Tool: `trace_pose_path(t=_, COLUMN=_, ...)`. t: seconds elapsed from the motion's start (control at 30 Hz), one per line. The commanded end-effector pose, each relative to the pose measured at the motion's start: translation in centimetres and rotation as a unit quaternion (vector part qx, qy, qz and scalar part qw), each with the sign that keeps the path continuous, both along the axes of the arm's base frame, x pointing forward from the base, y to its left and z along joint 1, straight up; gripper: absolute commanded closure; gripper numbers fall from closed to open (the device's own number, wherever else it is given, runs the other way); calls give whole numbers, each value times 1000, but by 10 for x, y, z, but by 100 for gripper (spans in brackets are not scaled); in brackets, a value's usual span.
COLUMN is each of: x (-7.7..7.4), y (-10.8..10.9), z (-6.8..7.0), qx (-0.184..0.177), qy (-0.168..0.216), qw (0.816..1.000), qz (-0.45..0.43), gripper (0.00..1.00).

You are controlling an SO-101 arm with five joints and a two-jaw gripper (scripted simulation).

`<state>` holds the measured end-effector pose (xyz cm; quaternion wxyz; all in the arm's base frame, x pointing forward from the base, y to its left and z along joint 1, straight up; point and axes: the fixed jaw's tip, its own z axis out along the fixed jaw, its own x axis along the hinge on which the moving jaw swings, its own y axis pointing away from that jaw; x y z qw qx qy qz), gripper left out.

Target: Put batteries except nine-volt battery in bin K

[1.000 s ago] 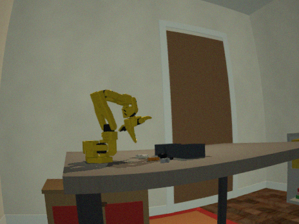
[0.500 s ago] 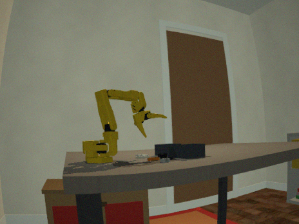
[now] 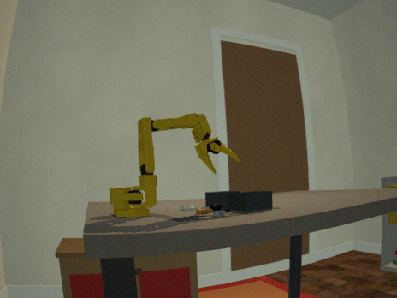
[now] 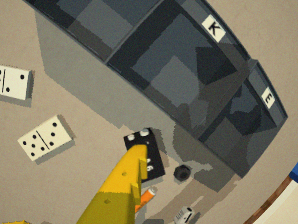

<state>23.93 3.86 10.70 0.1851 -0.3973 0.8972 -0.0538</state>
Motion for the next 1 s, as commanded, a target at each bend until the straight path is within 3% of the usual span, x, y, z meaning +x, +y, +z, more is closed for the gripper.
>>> trace_pose_path(t=0.0, x=13, y=-7, z=15, qx=18, qy=-15, qw=998, qz=-54, gripper=56)
trace_pose_path(t=0.2, x=30, y=-33, z=23, qx=58, qy=-30, qw=979, qz=-194, gripper=68)
trace_pose_path(t=0.5, x=45, y=-69, z=30, qx=107, qy=-51, qw=928, qz=-352, gripper=83)
trace_pose_path(t=0.57, x=45, y=-69, z=30, qx=107, qy=-51, qw=928, qz=-352, gripper=83)
trace_pose_path(t=0.77, x=50, y=-85, z=33, qx=128, qy=-62, qw=898, qz=-417, gripper=89)
trace_pose_path(t=0.97, x=51, y=-94, z=34, qx=139, qy=-68, qw=879, qz=-450, gripper=92)
